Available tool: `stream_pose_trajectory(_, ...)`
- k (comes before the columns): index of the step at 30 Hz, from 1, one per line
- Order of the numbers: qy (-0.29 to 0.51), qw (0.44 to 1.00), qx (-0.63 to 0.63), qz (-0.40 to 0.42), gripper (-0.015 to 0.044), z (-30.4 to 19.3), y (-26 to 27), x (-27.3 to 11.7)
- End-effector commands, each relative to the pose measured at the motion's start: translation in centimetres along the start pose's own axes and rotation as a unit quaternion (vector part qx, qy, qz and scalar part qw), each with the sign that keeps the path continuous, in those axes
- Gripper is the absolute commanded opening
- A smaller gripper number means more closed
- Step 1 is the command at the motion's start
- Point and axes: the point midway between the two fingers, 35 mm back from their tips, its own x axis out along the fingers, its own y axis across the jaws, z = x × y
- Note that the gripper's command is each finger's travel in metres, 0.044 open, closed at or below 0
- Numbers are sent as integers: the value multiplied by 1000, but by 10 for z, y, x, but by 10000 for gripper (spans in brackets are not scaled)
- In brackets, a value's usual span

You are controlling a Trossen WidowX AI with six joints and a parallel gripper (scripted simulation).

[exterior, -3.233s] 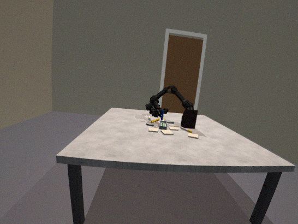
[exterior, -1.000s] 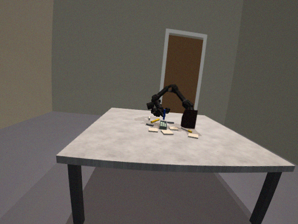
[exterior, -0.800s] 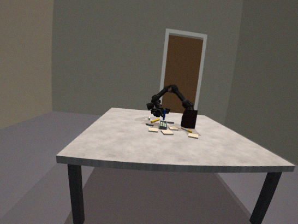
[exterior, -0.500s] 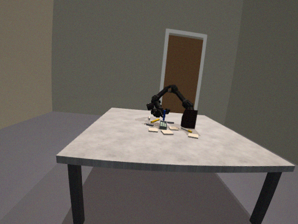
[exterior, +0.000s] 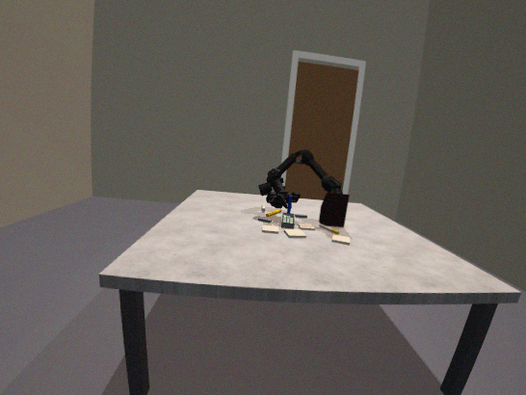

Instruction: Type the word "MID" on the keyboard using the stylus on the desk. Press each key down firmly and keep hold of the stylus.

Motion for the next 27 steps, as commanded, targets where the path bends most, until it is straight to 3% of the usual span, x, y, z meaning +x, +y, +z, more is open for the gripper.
stream_pose_trajectory(1, -2, 1000, -2, -1, 81, 2, 0, 1)
stream_pose_trajectory(27, -5, 1000, -6, -1, 81, -30, 1, -17)
